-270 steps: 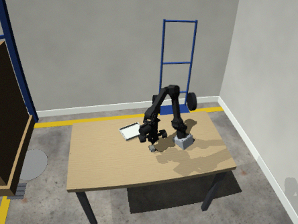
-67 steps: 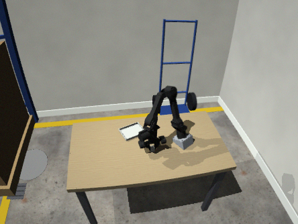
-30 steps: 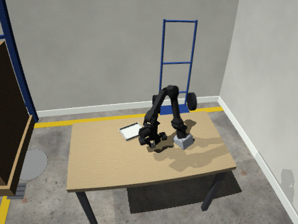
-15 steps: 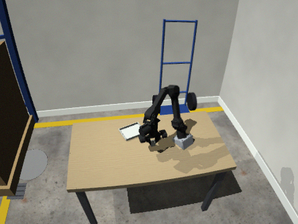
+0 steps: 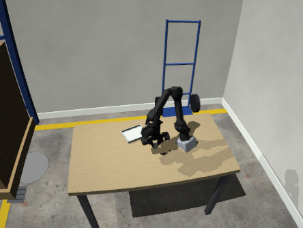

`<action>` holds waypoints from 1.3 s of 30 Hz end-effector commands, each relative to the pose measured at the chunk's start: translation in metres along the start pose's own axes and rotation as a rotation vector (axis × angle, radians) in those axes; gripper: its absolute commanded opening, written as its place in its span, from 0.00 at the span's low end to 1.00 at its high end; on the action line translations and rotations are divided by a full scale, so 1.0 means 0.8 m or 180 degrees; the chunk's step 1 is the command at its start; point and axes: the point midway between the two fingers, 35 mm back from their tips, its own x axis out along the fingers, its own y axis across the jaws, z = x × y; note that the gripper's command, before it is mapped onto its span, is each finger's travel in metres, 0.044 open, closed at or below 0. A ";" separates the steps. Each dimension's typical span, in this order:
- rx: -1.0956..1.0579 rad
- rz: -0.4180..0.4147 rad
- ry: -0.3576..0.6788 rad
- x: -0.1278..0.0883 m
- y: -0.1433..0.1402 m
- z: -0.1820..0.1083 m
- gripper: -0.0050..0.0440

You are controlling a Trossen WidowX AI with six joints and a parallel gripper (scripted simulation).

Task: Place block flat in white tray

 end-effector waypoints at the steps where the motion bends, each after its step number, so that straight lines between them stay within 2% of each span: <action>1: 0.0029 0.0047 0.0040 -0.006 0.004 0.000 0.10; 28: 0.0029 0.0047 0.0041 -0.006 0.005 0.002 0.10; 32: 0.0029 0.0046 0.0045 -0.006 0.013 0.019 0.10; 37: 0.0029 0.0046 0.0043 -0.006 0.031 0.065 0.10; 39: 0.0029 0.0046 0.0043 -0.006 0.031 0.065 0.10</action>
